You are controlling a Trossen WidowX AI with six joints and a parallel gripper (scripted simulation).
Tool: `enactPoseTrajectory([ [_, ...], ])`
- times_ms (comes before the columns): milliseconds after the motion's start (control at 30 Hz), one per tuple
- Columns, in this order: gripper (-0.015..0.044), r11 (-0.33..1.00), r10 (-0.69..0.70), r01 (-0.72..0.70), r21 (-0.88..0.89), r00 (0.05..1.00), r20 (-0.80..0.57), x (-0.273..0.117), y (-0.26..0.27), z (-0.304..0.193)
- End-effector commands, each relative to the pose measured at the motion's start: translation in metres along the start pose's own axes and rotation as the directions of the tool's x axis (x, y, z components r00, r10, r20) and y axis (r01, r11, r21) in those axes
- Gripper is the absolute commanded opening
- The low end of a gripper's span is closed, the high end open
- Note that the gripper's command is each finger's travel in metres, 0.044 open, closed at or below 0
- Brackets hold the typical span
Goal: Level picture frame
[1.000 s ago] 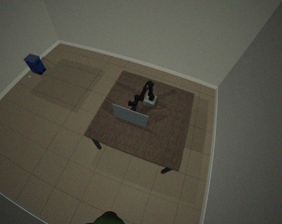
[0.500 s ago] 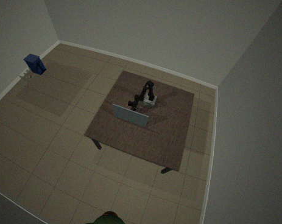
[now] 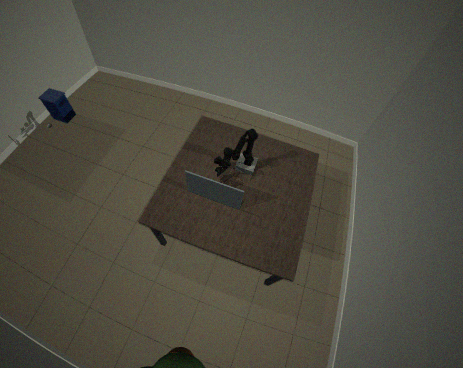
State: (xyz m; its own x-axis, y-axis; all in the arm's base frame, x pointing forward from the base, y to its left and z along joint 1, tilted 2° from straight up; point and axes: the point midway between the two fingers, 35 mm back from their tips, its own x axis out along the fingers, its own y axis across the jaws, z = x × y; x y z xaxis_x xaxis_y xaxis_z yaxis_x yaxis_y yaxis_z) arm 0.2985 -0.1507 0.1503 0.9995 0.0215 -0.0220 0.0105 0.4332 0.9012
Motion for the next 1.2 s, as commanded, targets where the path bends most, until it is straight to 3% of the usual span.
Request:
enactPoseTrajectory([
  [0,0.0260,0.996,0.003,-0.004,-0.086,1.000,-0.013,-0.015,0.000,-0.007],
  [133,0.0260,0.999,-0.002,0.002,-0.045,1.000,-0.007,-0.013,0.001,0.000],
  [500,0.0260,0.996,-0.005,0.003,-0.086,1.000,-0.016,-0.093,0.035,0.010],
  [1167,0.0260,0.996,-0.005,0.003,-0.087,1.000,-0.016,-0.094,0.035,0.009],
])
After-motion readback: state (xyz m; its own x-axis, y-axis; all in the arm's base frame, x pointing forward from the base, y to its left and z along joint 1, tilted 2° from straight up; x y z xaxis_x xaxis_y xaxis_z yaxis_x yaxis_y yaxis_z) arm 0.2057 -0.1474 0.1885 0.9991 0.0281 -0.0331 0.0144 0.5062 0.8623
